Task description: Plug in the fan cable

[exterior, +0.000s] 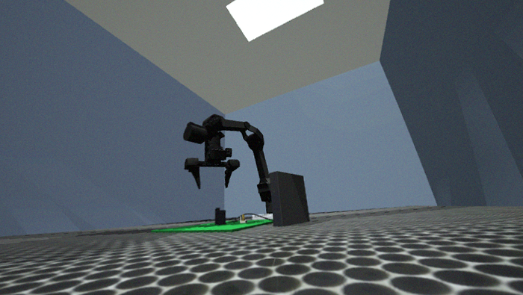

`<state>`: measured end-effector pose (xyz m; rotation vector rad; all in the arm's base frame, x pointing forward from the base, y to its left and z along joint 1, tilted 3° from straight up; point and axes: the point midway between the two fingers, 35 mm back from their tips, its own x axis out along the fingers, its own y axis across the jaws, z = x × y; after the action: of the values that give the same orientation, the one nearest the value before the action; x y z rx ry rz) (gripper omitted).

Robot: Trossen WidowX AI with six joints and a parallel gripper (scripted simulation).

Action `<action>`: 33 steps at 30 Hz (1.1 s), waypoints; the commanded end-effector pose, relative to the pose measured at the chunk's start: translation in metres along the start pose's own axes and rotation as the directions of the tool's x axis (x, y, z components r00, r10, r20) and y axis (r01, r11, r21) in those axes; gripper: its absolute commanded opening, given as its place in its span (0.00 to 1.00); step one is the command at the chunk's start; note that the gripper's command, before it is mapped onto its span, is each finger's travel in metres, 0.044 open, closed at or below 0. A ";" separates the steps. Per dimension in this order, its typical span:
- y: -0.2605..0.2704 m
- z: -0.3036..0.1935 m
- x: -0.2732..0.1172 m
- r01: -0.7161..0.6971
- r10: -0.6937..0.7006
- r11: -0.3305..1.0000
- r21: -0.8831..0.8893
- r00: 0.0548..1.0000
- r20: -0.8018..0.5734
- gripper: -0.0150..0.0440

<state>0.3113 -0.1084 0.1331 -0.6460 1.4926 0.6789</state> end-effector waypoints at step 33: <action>0.010 0.072 -0.042 -0.025 -0.037 -0.863 0.504 0.999 -0.013 1.00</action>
<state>0.3401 -0.0637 0.1589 0.8095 1.4397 -0.8277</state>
